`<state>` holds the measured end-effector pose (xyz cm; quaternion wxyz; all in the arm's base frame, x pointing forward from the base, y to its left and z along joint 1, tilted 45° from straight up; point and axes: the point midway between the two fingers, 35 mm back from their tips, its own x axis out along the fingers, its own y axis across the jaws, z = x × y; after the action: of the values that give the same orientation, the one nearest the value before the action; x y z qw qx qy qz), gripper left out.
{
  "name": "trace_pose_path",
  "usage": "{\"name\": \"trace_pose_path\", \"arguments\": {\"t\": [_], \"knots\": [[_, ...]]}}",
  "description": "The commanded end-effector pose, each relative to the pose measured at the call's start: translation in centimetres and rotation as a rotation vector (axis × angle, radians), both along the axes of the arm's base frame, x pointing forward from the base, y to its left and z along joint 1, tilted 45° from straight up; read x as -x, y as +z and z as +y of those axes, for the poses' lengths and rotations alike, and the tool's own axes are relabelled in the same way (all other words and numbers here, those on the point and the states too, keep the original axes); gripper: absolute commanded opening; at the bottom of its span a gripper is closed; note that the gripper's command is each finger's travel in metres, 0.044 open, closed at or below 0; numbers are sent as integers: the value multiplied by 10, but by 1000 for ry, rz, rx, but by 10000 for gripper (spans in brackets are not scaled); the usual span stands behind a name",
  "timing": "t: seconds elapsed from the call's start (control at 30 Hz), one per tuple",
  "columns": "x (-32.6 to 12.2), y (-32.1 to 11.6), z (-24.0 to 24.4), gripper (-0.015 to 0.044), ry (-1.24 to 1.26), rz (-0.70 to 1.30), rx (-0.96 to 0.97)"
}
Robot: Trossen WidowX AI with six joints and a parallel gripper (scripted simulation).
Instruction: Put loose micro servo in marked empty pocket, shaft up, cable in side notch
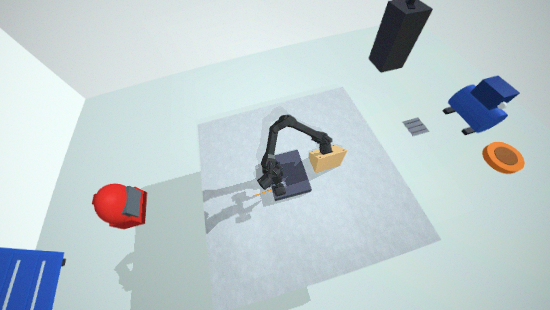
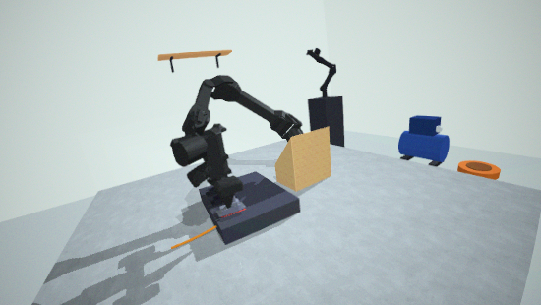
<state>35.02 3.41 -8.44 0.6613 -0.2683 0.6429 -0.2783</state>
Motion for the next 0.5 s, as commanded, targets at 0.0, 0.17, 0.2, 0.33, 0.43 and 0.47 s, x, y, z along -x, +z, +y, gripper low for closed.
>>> {"name": "trace_pose_path", "arguments": {"t": [0.0,0.17,0.2,0.33,0.43,0.47], "knots": [[0,14,14,187,2,-19,-10],[8,14,19,240,14,-16,-10],[15,17,24,266,14,-15,-12],[65,36,50,371,9,-13,-20],[106,51,60,440,2,-13,-13],[109,52,61,440,2,-13,-13]]}}
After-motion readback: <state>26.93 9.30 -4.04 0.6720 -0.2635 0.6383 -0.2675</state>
